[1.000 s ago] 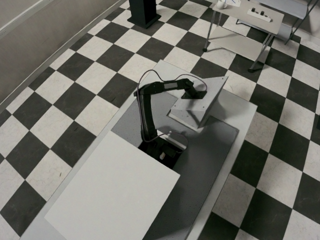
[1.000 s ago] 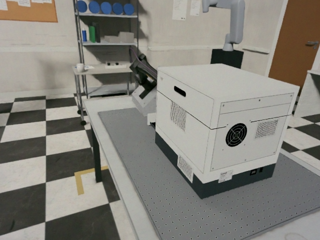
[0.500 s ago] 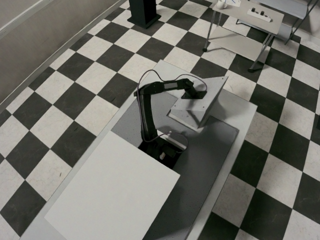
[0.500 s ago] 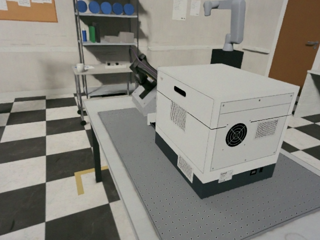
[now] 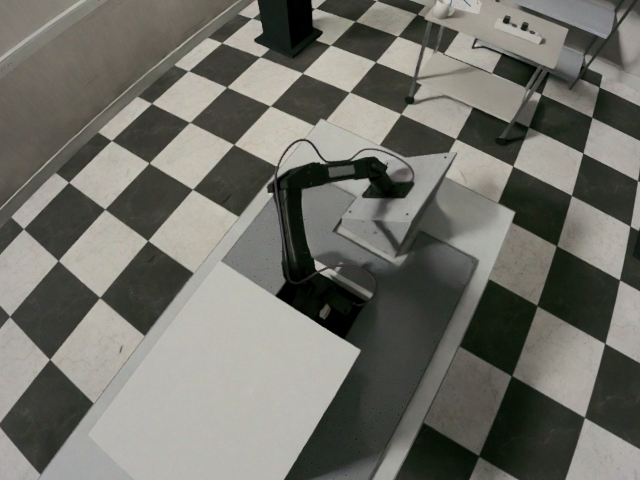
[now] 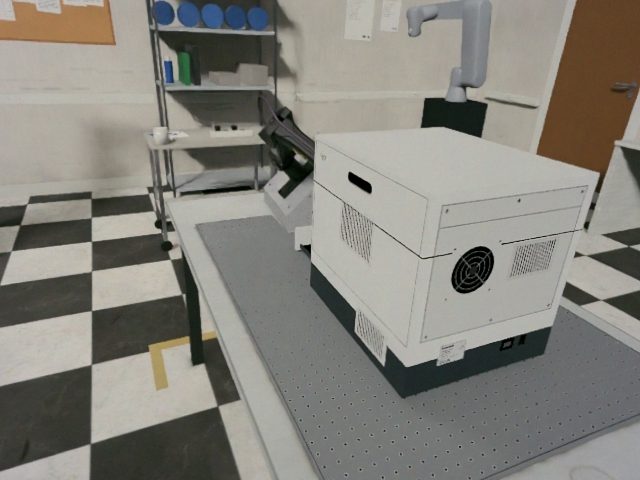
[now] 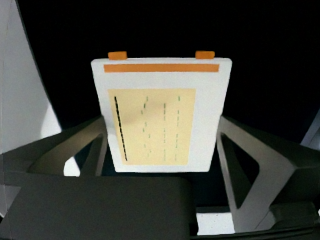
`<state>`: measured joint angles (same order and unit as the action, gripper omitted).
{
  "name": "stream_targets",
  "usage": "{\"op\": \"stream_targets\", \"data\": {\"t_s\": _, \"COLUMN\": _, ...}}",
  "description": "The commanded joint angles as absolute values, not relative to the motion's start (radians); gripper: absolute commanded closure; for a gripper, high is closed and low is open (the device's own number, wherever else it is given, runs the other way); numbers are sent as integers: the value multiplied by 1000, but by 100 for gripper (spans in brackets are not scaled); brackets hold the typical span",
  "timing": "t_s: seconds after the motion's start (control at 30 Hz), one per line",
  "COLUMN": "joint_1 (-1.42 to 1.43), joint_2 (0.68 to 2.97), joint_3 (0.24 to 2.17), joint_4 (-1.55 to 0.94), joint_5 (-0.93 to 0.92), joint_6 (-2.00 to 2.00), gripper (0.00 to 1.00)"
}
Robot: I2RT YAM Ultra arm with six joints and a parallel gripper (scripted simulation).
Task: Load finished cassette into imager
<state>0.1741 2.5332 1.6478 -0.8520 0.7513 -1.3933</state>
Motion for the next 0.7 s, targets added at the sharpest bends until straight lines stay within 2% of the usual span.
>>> {"op": "stream_targets", "data": {"t_s": 0.0, "joint_1": 202, "joint_2": 2505, "joint_3": 1628, "joint_4": -859, "joint_5": 739, "joint_6": -1393, "gripper": 100}}
{"op": "stream_targets", "data": {"t_s": 0.03, "joint_1": 202, "joint_2": 2504, "joint_3": 1628, "joint_4": -859, "joint_5": 739, "joint_6": -1392, "gripper": 100}}
{"op": "stream_targets", "data": {"t_s": 0.07, "joint_1": 202, "joint_2": 2504, "joint_3": 1628, "joint_4": -859, "joint_5": 739, "joint_6": -1392, "gripper": 9}}
{"op": "stream_targets", "data": {"t_s": 0.67, "joint_1": 203, "joint_2": 2504, "joint_3": 1632, "joint_4": -859, "joint_5": 739, "joint_6": -1392, "gripper": 9}}
